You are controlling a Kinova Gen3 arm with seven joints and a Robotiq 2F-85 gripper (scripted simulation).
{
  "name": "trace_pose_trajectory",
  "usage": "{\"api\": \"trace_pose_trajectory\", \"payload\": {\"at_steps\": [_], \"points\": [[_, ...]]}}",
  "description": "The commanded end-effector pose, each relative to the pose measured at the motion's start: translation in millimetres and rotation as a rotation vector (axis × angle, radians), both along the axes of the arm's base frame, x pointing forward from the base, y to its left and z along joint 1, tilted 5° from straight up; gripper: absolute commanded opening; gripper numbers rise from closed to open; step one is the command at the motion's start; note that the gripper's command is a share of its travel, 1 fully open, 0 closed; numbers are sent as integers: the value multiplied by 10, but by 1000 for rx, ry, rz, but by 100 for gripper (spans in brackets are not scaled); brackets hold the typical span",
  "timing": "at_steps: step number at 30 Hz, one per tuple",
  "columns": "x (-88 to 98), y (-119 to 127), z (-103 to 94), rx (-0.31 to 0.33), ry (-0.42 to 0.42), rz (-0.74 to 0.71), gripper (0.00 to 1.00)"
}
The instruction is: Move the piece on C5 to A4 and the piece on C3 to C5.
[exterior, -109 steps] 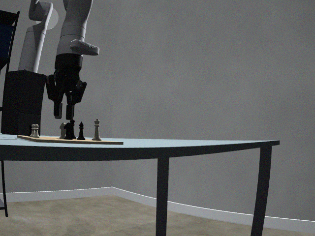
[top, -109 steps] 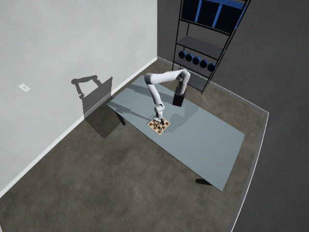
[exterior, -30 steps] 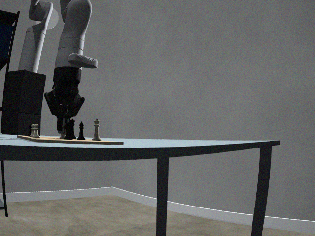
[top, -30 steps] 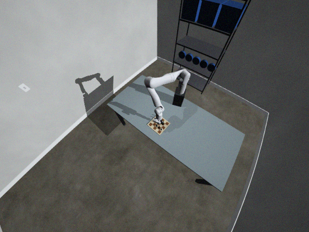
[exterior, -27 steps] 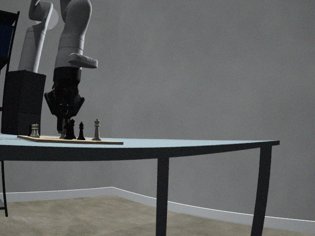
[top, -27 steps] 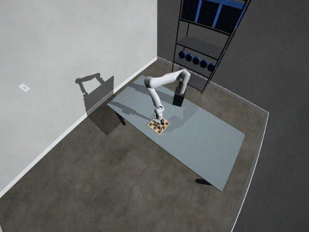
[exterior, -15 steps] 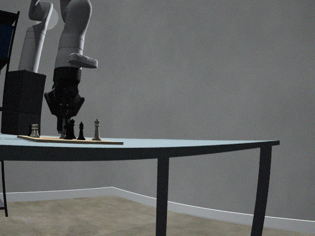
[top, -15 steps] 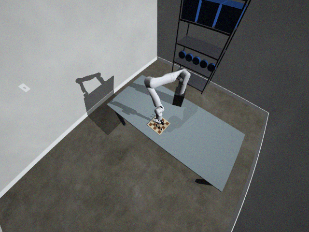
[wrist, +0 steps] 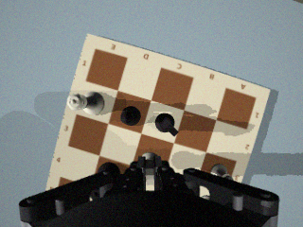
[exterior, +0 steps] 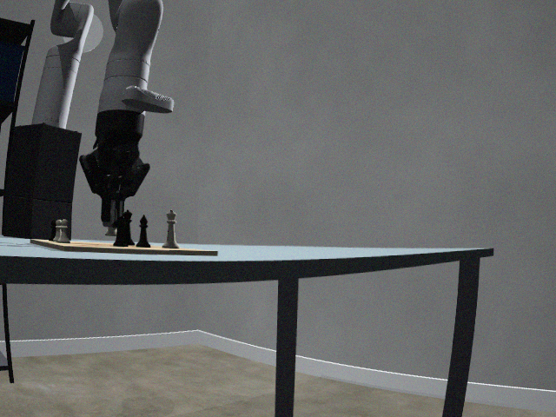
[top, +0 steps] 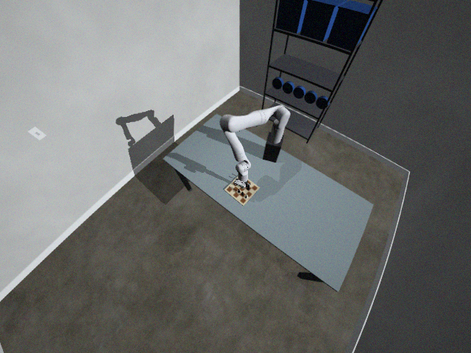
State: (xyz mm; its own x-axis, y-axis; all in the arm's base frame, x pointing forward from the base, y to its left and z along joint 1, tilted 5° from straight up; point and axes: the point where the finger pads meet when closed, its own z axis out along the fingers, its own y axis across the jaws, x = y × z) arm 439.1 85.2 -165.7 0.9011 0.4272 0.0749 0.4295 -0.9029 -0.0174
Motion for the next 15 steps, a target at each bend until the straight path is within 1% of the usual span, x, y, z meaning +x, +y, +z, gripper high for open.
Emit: {"api": "trace_pose_trajectory", "payload": {"at_steps": [1, 5, 7, 11, 15], "points": [[55, -29, 225, -1, -17, -2, 0], [31, -44, 538, -1, -17, -2, 0], [31, -44, 538, -1, -17, -2, 0], [12, -55, 776, -1, -17, -2, 0], [5, -59, 869, -1, -17, -2, 0]]}}
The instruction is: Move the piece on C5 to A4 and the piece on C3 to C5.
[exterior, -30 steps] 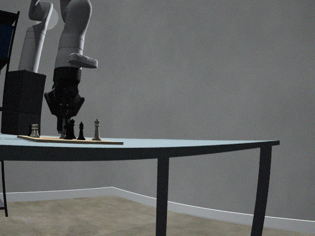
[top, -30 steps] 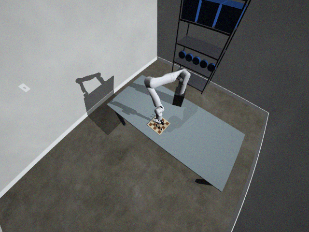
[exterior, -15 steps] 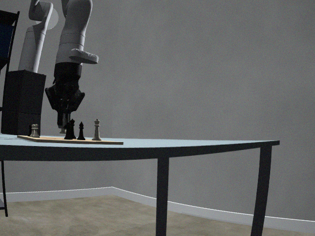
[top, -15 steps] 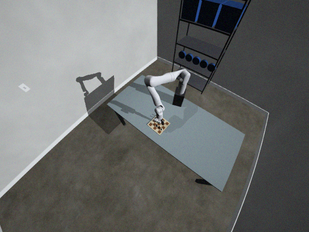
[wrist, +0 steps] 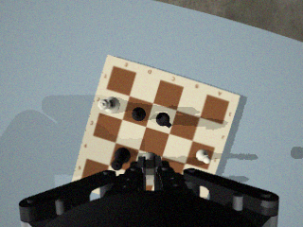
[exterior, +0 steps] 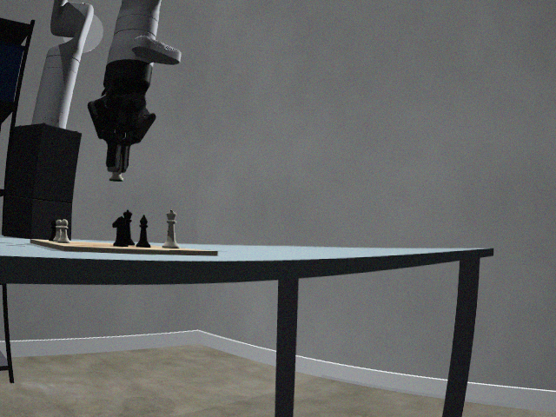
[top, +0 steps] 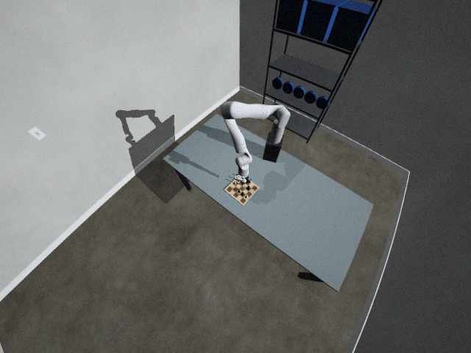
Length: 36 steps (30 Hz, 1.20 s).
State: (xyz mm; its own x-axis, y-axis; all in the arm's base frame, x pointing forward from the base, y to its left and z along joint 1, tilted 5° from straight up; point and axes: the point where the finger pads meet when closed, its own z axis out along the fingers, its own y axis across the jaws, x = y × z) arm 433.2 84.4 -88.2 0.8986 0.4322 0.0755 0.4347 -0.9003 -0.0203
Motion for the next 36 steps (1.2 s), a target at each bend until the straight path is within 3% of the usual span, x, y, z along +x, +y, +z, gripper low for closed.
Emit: {"api": "trace_pose_trajectory", "payload": {"at_steps": [1, 13, 16, 24, 36], "points": [[63, -52, 97, -4, -17, -8, 0], [39, -52, 89, -1, -17, -20, 0], [-85, -54, 55, 10, -17, -77, 0], [-635, -131, 36, 20, -4, -294, 0], [-698, -146, 45, 17, -2, -315, 0]]}}
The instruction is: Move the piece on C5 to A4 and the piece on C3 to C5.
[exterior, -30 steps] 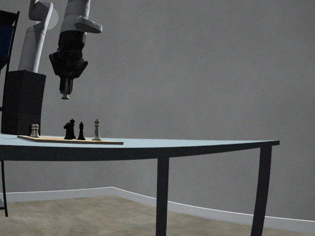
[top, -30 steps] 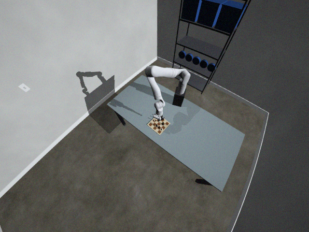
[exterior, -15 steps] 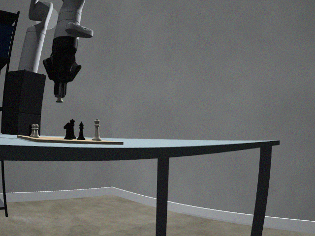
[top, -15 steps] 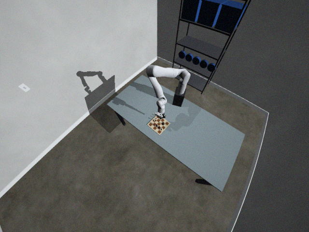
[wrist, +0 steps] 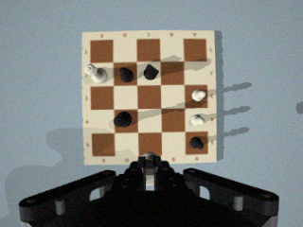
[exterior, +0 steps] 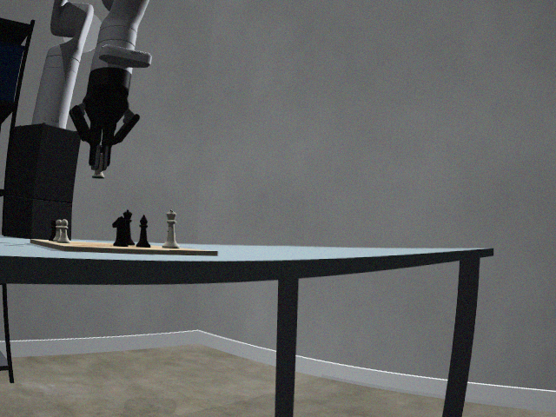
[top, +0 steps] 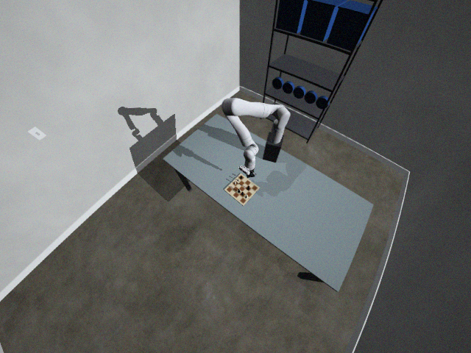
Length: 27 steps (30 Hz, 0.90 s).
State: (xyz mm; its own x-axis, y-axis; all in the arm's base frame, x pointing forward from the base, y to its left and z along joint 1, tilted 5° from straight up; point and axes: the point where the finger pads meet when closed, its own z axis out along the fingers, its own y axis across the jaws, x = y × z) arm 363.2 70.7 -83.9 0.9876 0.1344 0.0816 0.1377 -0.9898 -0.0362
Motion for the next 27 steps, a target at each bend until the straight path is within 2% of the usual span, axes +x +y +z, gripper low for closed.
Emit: {"api": "trace_pose_trajectory", "payload": {"at_steps": [1, 13, 18, 22, 24, 27], "points": [[3, -9, 2, 0, 0, -3, 0], [6, -7, -52, 0, -1, -3, 0], [16, -1, -196, 0, -1, -3, 0], [29, 8, -382, 0, -1, -3, 0], [29, 8, -382, 0, -1, -3, 0], [40, 15, -539, 0, -1, -3, 0]]}}
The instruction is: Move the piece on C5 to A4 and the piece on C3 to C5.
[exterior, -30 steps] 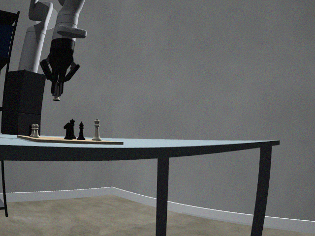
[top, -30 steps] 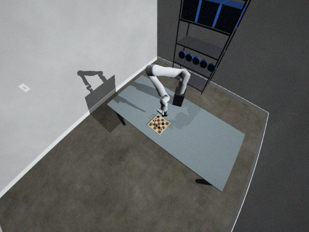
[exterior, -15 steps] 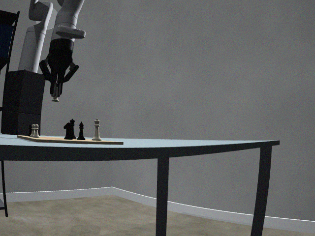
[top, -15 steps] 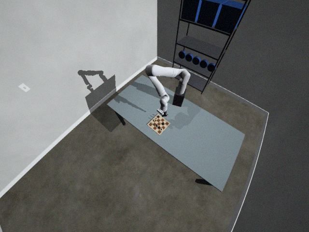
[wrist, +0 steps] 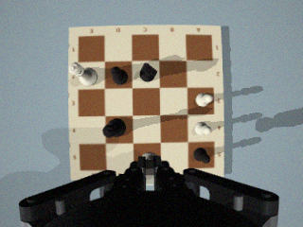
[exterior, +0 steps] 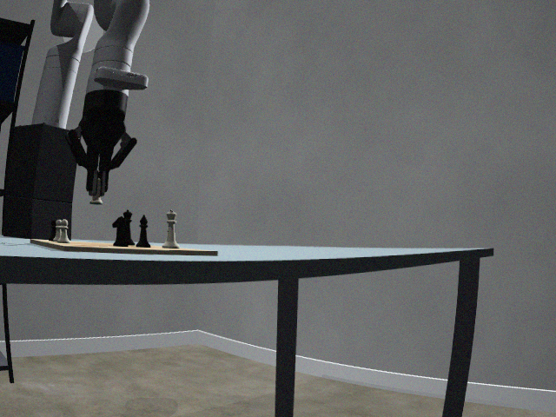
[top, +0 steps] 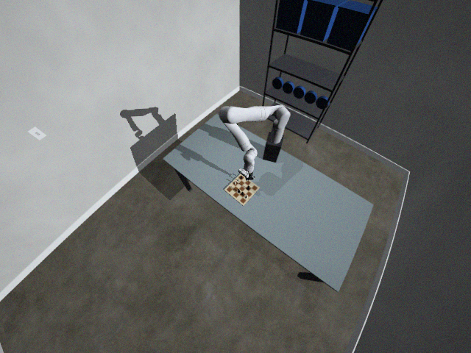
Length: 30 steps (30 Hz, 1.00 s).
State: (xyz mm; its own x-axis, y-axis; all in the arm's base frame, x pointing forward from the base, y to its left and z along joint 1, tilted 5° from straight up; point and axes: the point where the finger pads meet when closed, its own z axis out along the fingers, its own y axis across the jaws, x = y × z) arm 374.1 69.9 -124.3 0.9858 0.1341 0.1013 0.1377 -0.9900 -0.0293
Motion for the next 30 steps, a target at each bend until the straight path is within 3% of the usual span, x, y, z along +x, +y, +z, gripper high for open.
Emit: {"api": "trace_pose_trajectory", "payload": {"at_steps": [1, 11, 30], "points": [[-65, 25, -186, 4, 20, -2, 0], [-41, 40, -532, 4, 20, -2, 0], [-39, 41, -555, 4, 20, -2, 0]]}}
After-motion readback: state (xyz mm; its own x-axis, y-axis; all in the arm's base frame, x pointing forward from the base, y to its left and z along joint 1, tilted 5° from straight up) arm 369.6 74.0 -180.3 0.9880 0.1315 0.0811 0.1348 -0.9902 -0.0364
